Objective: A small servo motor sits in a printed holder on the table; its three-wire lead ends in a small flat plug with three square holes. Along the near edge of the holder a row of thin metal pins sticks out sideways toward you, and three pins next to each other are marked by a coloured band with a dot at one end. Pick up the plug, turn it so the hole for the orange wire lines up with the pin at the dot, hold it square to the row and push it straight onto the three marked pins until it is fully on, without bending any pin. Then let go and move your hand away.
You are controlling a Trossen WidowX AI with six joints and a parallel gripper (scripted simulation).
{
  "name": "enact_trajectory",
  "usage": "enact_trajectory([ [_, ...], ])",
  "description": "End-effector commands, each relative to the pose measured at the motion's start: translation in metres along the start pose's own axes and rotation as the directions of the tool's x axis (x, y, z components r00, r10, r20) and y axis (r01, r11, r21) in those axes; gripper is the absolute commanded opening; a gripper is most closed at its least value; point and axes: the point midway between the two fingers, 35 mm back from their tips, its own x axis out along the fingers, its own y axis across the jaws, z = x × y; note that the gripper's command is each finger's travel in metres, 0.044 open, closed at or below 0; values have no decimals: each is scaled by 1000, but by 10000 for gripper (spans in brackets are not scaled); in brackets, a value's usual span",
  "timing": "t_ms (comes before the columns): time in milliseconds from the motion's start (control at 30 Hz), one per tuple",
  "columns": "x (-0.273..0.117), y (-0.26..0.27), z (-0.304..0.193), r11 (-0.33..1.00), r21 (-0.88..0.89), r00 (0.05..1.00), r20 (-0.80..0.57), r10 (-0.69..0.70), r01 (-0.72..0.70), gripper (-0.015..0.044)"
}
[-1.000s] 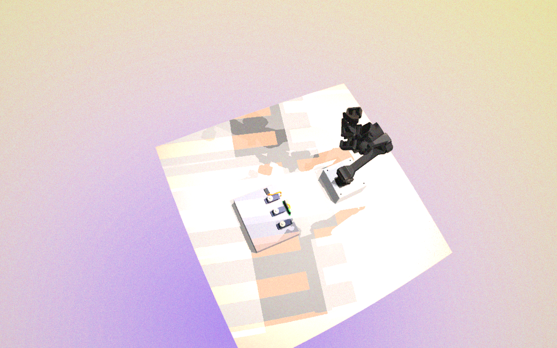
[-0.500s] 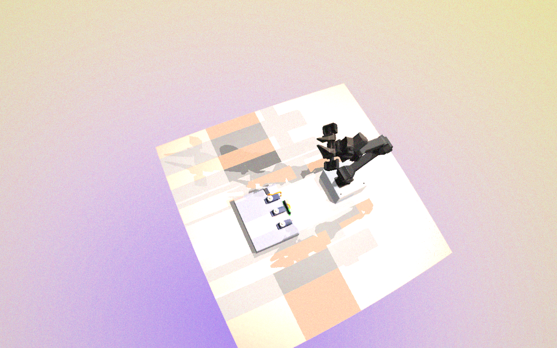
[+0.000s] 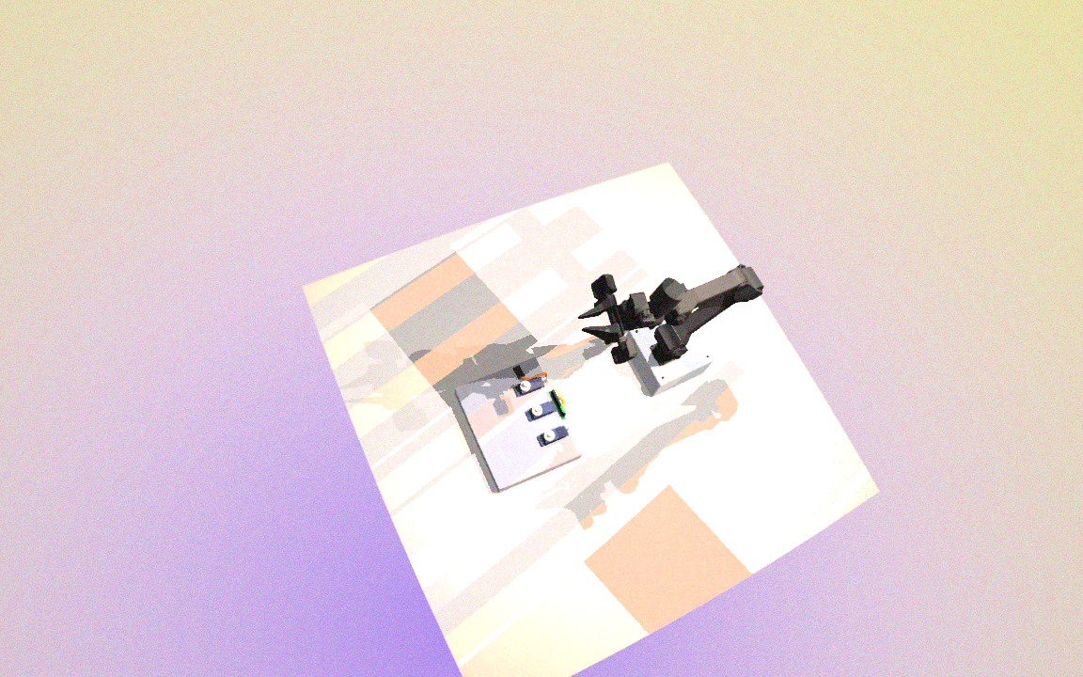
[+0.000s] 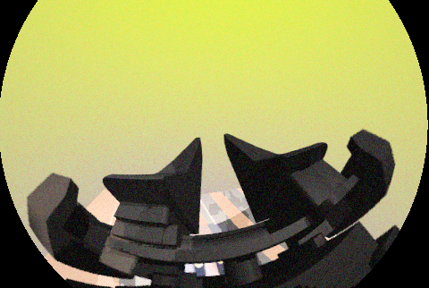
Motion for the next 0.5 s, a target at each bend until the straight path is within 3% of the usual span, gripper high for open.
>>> enact_trajectory([
  [0,0,10,-34,997,61,994,-93,51,-45,115],
  [233,-8,26,-90,981,175,960,-248,130,-88,115],
  [467,9,24,-120,962,273,909,-397,127,-15,115],
])
